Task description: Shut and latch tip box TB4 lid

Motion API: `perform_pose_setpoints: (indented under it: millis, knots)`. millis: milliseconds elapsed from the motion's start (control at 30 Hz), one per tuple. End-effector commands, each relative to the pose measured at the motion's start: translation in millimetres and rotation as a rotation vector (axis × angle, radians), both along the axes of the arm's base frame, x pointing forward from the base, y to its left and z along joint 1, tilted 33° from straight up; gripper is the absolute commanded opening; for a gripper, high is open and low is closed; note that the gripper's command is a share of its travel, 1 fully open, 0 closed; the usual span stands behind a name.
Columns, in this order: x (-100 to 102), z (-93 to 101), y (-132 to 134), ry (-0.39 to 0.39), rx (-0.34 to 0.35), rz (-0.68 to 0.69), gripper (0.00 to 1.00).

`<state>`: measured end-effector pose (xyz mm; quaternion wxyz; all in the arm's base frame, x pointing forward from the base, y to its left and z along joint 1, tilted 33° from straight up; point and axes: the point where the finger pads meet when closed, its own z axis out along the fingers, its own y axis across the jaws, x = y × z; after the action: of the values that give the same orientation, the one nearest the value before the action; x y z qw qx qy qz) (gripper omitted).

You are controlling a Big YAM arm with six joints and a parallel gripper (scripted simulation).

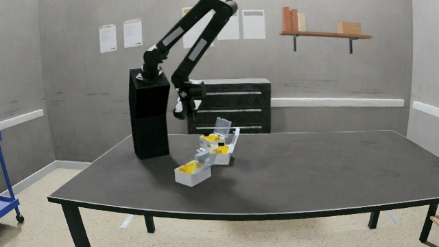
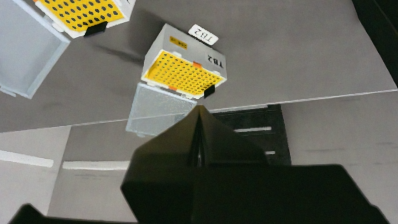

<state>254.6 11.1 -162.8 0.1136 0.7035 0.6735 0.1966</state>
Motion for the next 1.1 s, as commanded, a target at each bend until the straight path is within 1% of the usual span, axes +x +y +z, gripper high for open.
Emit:
perform_pose_setpoints:
  millis: [0,567,600,1033,1067]
  knots:
    - [-12.5,0.9,0.8,0.021,0.003,-0.002,0.00]
    - [-12.5,0.9,0.8,0.021,0.003,-0.002,0.00]
    - [1.3,2.4,3.5,0.000,-0.026,0.047,0.00]
    - [1.8,2.9,4.0,0.071,-0.286,0.386,0.00]
    - [1.8,2.9,4.0,0.071,-0.286,0.386,0.00]
